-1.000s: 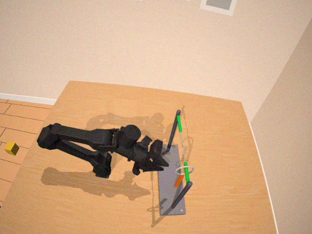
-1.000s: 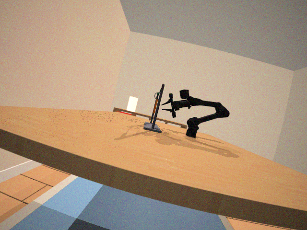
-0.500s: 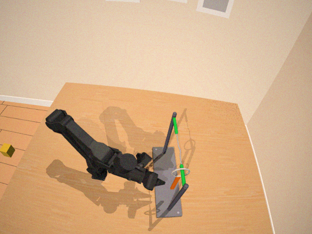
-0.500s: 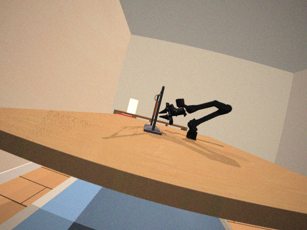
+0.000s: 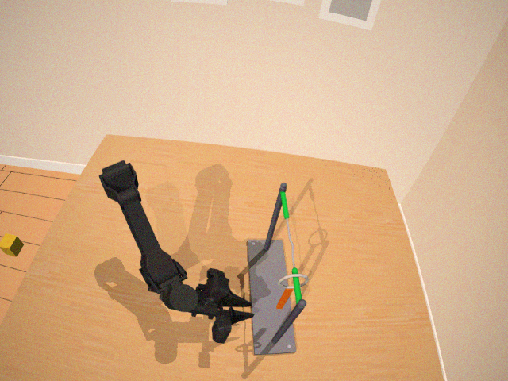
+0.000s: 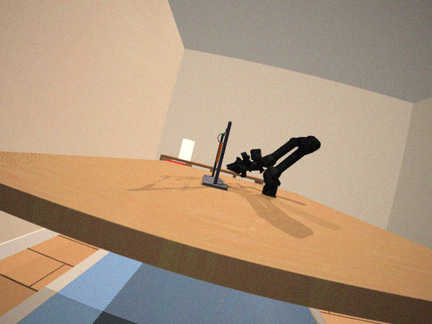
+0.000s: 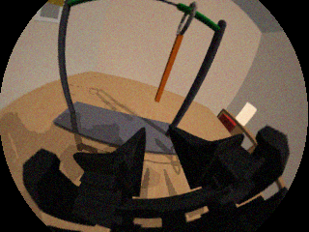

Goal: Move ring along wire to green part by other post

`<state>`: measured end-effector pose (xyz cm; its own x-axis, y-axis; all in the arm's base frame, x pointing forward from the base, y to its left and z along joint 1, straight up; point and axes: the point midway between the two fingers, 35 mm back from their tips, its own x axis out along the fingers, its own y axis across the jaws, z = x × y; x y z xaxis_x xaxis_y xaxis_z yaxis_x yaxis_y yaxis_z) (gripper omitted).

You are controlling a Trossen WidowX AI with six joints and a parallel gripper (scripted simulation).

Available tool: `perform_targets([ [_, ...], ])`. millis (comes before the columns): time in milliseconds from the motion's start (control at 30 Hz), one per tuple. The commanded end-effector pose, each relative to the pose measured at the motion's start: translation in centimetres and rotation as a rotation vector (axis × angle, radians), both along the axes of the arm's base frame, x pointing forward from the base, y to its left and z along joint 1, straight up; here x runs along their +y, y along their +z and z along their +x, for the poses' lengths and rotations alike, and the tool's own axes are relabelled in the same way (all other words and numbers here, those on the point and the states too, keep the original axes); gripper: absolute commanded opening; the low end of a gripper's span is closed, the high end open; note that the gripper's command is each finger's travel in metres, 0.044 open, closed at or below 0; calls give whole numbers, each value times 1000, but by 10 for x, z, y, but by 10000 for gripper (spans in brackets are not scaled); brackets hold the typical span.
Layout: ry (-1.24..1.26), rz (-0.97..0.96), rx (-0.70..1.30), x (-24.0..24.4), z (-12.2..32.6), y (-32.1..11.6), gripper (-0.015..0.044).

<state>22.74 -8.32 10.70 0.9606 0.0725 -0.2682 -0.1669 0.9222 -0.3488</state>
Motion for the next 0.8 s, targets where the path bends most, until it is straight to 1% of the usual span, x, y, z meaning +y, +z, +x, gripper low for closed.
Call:
perform_targets([
  [0, -17, 153, -26, -3, -11, -6, 160],
  [133, -32, 282, -56, -5, -22, -8, 160],
  [333, -32, 289, -57, -5, -22, -8, 160],
  [767, -38, 355, -68, 1, 24, 31, 160],
])
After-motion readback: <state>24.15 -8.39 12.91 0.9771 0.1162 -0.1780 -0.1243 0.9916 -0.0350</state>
